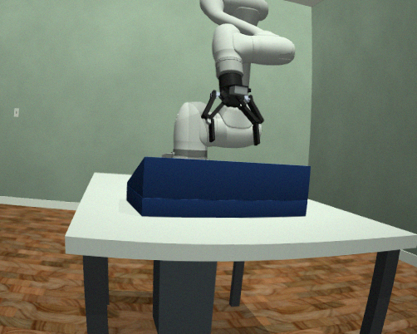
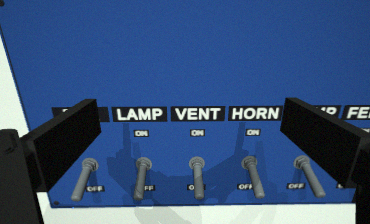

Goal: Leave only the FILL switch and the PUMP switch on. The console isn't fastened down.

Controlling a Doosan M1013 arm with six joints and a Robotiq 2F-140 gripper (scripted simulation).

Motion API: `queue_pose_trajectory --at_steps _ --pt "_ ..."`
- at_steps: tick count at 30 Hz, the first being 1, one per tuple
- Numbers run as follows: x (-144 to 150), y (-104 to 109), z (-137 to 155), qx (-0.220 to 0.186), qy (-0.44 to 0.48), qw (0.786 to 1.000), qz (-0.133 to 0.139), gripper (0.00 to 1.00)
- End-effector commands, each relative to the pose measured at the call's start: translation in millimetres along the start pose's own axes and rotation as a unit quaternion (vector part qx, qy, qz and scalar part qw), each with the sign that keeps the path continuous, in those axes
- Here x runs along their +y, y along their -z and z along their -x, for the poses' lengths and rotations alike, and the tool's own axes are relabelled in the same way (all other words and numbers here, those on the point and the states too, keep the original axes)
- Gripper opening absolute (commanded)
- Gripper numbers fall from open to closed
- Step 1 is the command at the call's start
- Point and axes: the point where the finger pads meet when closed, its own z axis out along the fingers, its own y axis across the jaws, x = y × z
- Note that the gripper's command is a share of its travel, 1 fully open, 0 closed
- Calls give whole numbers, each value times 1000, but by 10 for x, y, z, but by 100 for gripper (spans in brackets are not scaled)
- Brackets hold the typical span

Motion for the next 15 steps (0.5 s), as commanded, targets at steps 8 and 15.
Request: queue_pose_trajectory --at_steps 8,15 --pt "191 5 -7 1 0 1000 0 100" --pt "217 5 -7 1 0 1000 0 100"
